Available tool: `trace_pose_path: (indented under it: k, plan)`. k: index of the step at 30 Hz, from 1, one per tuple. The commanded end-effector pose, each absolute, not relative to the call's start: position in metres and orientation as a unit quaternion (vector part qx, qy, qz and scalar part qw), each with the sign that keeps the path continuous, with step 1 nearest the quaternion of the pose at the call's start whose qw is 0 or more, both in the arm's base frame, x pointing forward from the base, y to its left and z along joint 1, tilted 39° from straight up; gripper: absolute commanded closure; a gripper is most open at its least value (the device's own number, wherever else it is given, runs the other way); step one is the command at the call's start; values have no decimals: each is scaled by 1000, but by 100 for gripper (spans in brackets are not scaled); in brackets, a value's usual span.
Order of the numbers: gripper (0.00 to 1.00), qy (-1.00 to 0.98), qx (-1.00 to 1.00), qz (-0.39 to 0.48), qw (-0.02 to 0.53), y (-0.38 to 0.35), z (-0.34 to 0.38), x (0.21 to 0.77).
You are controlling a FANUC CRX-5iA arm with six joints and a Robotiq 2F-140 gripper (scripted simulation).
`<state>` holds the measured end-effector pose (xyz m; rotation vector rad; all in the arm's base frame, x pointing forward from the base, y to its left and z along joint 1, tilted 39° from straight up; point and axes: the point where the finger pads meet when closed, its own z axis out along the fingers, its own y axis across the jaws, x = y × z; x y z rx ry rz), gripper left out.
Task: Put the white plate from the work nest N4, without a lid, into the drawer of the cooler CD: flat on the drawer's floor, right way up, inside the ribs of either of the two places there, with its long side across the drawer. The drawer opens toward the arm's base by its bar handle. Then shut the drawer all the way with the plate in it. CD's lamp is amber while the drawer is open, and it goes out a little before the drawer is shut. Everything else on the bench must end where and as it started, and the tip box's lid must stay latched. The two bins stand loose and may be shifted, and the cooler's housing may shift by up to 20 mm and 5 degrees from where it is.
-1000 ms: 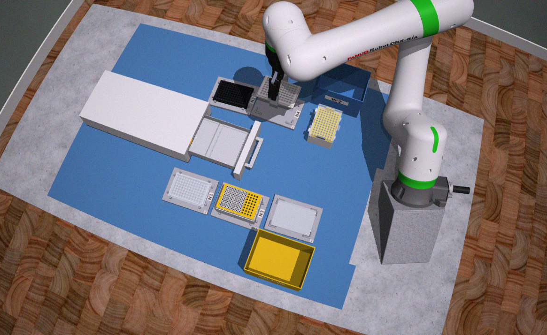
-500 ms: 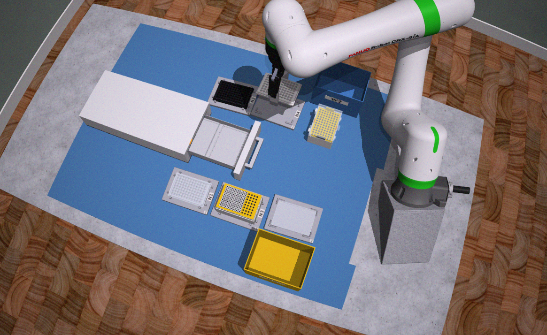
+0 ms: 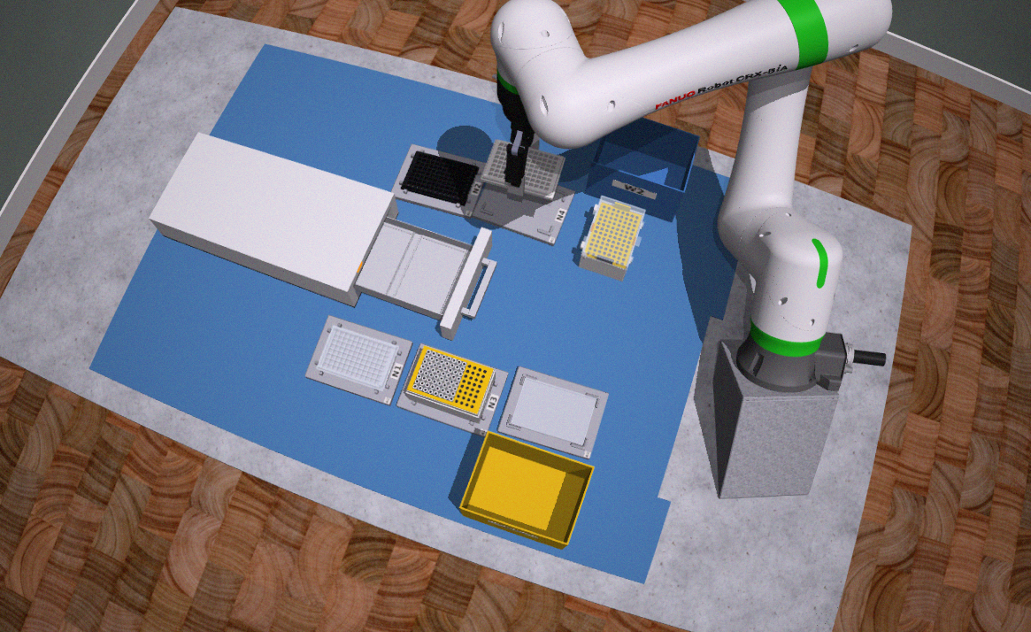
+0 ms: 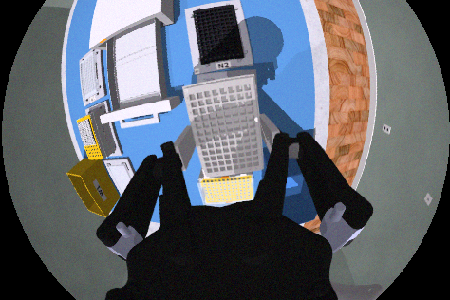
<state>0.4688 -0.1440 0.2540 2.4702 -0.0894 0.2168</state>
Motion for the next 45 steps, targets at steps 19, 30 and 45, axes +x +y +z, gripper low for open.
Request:
trace_pose_path:
  k: [19, 30, 45]
  plan:
    - [100, 286, 898, -32, 332, -107, 231, 503]
    - [100, 417, 846, -81, 324, -91, 221, 518]
    - [100, 589, 736, -149, 299, -68, 206, 539]
